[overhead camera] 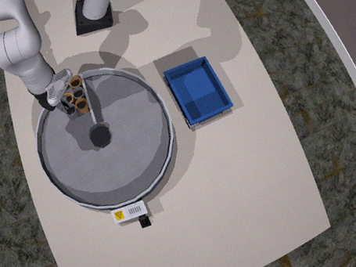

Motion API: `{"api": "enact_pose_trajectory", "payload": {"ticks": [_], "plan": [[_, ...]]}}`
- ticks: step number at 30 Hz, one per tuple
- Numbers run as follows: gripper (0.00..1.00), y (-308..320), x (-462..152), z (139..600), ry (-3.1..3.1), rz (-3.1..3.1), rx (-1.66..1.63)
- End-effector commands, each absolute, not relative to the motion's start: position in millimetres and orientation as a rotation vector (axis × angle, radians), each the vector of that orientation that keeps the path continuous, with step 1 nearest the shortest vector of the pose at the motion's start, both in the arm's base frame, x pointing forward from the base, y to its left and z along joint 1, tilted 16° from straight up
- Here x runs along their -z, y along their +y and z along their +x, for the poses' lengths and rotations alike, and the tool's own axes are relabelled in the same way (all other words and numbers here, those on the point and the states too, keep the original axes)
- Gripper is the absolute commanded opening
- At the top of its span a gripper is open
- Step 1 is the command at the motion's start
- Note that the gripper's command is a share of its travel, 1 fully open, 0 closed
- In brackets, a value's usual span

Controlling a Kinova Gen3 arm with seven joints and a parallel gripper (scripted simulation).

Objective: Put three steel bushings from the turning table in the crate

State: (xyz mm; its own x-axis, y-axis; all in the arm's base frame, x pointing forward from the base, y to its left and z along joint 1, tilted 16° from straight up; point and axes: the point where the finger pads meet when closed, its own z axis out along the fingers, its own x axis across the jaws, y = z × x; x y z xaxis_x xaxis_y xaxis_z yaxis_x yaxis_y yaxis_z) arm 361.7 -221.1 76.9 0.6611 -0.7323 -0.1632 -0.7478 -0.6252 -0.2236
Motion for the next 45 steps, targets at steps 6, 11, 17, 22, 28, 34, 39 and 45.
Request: {"api": "enact_pose_trajectory", "payload": {"ticks": [6, 11, 17, 22, 28, 34, 39, 45], "plan": [[0.34, -224.4, -75.4, 358.6, 1.181, -2.619, -0.087], [0.34, -195.9, -126.8, 373.8, 1.189, -2.608, -0.079], [0.34, -195.9, -126.8, 373.8, 1.189, -2.608, -0.079], [0.34, -195.9, -126.8, 373.8, 1.189, -2.608, -0.079], [0.34, -172.4, -173.5, 385.1, 1.178, -2.616, -0.07], [0.34, -172.4, -173.5, 385.1, 1.178, -2.616, -0.07], [0.34, -172.4, -173.5, 385.1, 1.178, -2.616, -0.07], [0.34, -148.8, -220.1, 396.2, 1.168, -2.624, -0.061]]}}
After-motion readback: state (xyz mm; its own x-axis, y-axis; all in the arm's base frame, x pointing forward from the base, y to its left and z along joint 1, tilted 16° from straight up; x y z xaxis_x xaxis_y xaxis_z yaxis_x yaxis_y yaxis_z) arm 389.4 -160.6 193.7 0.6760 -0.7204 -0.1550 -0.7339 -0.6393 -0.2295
